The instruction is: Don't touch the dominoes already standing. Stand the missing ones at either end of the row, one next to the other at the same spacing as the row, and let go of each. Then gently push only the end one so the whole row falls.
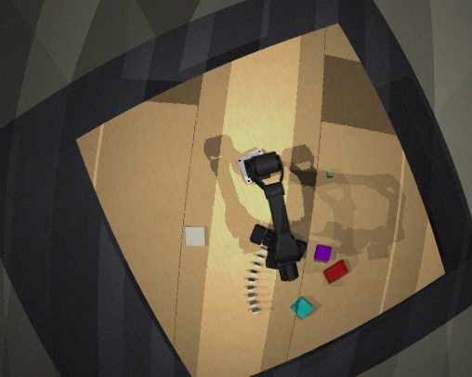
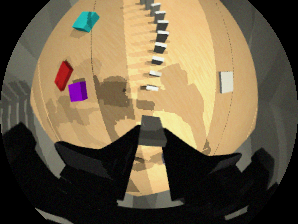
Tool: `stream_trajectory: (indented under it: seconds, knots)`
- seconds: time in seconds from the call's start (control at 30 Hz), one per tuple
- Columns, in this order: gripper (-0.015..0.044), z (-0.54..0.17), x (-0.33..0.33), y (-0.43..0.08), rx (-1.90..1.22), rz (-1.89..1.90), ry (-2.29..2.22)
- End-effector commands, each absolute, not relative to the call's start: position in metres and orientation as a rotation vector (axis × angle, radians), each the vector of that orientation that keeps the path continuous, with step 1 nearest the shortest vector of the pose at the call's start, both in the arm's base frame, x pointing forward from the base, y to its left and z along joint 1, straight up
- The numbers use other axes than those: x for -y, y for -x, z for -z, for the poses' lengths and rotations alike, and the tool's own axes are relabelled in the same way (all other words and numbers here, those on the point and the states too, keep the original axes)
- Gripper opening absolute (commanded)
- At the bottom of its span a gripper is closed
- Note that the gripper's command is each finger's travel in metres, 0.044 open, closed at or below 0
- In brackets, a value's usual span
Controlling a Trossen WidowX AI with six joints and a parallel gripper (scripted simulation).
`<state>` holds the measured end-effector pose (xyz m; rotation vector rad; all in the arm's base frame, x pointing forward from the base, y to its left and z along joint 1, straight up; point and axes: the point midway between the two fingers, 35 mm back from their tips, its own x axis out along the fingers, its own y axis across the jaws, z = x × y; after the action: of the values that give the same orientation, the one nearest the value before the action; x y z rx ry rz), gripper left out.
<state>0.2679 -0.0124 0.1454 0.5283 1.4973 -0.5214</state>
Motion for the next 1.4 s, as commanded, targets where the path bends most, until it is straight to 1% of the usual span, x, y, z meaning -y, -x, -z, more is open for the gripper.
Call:
stream_trajectory:
  seconds: [0.0,0.47,0.9,1.37]
  knots:
    - [0.0107,-0.148,0.014,-0.267,-1.483,0.54,-0.548]
    - [0.0107,-0.084,0.015,-0.277,-1.483,0.54,-0.548]
    - [0.0107,-0.021,0.014,-0.27,-1.483,0.54,-0.548]
    - [0.0107,-0.018,0.014,-0.269,-1.484,0.541,-0.548]
